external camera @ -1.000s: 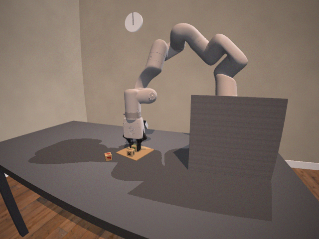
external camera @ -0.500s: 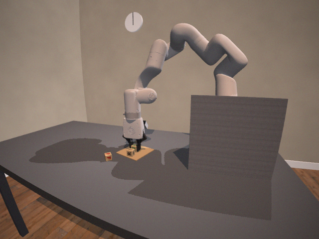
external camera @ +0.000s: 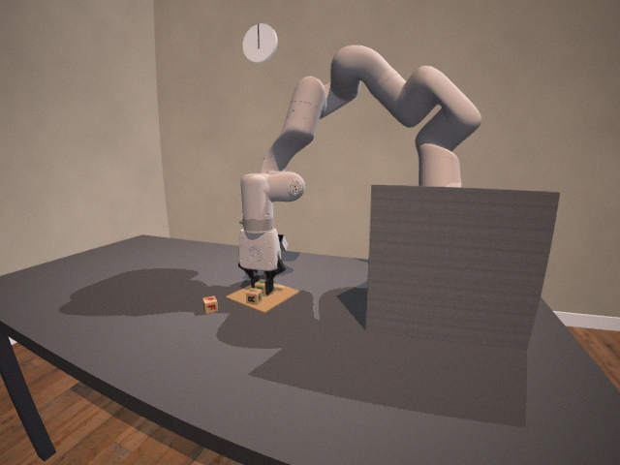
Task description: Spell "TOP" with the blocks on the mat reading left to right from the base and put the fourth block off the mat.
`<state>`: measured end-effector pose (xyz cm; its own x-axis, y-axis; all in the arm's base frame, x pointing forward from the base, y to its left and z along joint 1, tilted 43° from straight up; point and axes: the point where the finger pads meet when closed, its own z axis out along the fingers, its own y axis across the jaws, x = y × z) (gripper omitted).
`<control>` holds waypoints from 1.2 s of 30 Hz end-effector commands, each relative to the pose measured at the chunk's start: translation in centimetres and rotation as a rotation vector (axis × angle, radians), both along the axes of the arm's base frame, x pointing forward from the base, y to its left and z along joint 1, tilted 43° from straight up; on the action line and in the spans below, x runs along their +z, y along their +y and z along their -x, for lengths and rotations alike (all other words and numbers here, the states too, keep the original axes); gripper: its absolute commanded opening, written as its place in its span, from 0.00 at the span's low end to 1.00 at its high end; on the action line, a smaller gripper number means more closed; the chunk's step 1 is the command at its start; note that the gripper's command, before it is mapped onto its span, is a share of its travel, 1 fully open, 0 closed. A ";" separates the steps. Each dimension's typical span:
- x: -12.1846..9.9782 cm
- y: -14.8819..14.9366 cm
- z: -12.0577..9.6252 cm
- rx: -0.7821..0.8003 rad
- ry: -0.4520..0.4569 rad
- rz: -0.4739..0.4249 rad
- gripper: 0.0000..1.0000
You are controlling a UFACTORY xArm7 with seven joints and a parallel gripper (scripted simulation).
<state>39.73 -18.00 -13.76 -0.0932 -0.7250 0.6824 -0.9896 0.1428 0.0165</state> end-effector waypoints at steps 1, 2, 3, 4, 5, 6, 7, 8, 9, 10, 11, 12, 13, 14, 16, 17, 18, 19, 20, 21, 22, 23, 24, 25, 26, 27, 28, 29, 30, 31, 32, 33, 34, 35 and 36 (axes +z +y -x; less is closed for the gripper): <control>0.0 0.1 -0.2 0.003 -0.003 -0.002 0.27; 0.0 0.1 -0.2 0.003 -0.003 -0.002 0.27; 0.0 0.1 -0.2 0.003 -0.003 -0.002 0.27; 0.0 0.1 -0.2 0.003 -0.003 -0.002 0.27; 0.0 0.1 -0.2 0.003 -0.003 -0.002 0.27; 0.0 0.1 -0.2 0.003 -0.003 -0.002 0.27; 0.0 0.1 -0.2 0.003 -0.003 -0.002 0.27; 0.0 0.1 -0.2 0.003 -0.003 -0.002 0.27; 0.0 0.1 -0.2 0.003 -0.003 -0.002 0.27; 0.0 0.1 -0.2 0.003 -0.003 -0.002 0.27; 0.0 0.1 -0.2 0.003 -0.003 -0.002 0.27; 0.0 0.1 -0.2 0.003 -0.003 -0.002 0.27; 0.0 0.1 -0.2 0.003 -0.003 -0.002 0.27; -0.1 0.1 -0.2 0.003 -0.003 -0.002 0.27; -0.1 0.0 -0.2 0.003 -0.003 -0.002 0.27; -0.1 0.0 -0.2 0.003 -0.003 -0.002 0.27; -0.1 0.0 -0.1 0.003 -0.003 -0.002 0.27; -0.1 0.0 -0.1 0.003 -0.003 -0.002 0.27; -0.1 0.0 -0.1 0.003 -0.003 -0.002 0.27; -0.1 0.0 -0.1 0.003 -0.003 -0.002 0.27; -0.2 0.0 -0.1 0.003 -0.003 -0.002 0.27; -0.2 0.0 -0.1 0.003 -0.003 -0.002 0.27; -0.2 -0.1 -0.1 0.003 -0.003 -0.002 0.27; -0.2 -0.1 -0.1 0.003 -0.003 -0.002 0.27; -0.2 -0.1 -0.1 0.003 -0.003 -0.002 0.27; -0.2 -0.1 -0.1 0.003 -0.003 -0.002 0.27; -0.2 -0.1 -0.1 0.003 -0.003 -0.002 0.27; -0.2 -0.1 -0.1 0.003 -0.003 -0.002 0.27; -0.2 -0.1 -0.1 0.003 -0.003 -0.002 0.27; -0.2 -0.1 -0.1 0.003 -0.003 -0.002 0.27; -0.2 -0.1 -0.1 0.003 -0.003 -0.002 0.27; -0.2 -0.1 -0.1 0.003 -0.003 -0.002 0.27; -0.2 -0.1 -0.1 0.003 -0.003 -0.002 0.27; -0.2 -0.1 -0.1 0.003 -0.003 -0.002 0.27; -0.2 -0.1 -0.1 0.003 -0.003 -0.002 0.27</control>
<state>39.70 -18.22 -14.00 -0.0932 -0.7250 0.6824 -0.9896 0.1428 0.0165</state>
